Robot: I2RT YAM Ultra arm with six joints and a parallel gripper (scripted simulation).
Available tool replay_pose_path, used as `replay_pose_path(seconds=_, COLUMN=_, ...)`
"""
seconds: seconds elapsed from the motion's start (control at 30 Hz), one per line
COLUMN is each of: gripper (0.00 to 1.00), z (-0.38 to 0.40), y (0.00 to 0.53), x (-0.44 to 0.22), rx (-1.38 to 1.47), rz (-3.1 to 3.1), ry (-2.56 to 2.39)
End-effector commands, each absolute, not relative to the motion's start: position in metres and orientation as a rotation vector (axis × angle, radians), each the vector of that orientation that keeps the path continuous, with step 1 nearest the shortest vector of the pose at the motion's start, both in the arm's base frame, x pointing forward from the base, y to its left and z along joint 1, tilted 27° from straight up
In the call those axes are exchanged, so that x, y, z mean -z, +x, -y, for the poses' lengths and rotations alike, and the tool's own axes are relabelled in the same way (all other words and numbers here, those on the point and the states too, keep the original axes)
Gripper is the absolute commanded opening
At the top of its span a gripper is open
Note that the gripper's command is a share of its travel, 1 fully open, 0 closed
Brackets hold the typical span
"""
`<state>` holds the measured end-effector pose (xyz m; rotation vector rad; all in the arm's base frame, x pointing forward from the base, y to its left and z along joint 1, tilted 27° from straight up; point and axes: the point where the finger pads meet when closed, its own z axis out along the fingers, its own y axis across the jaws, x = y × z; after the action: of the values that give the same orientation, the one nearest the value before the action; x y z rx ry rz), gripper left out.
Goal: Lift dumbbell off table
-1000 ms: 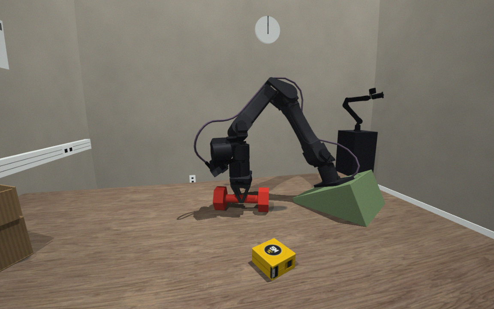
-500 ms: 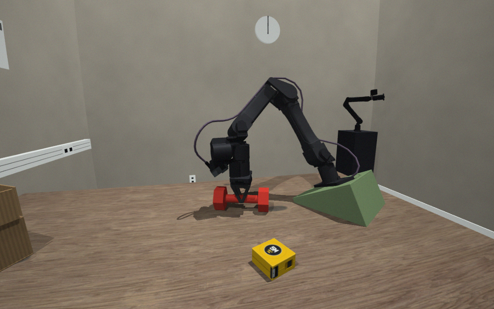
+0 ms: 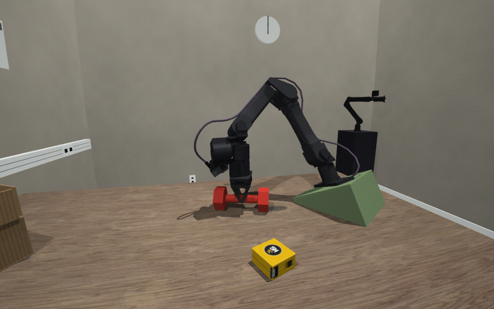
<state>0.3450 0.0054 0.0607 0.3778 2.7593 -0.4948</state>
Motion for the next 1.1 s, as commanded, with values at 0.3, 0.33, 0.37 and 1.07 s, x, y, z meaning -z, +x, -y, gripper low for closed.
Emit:
replay_pose_path(seconds=0.3, gripper=0.0, z=-0.006, y=0.344, x=-0.06, rx=0.511, rz=-2.758, ry=0.361)
replay_pose_path(seconds=0.33, gripper=0.0, z=-0.006, y=0.344, x=-0.06, rx=0.511, rz=-2.758, ry=0.361)
replay_pose_path(seconds=0.37, gripper=0.0, z=-0.006, y=0.344, x=-0.06, rx=0.511, rz=-2.758, ry=0.361)
replay_pose_path(seconds=1.07, gripper=0.0, z=-0.013, y=0.351, x=-0.081, rx=0.477, rz=-2.715, ry=0.371)
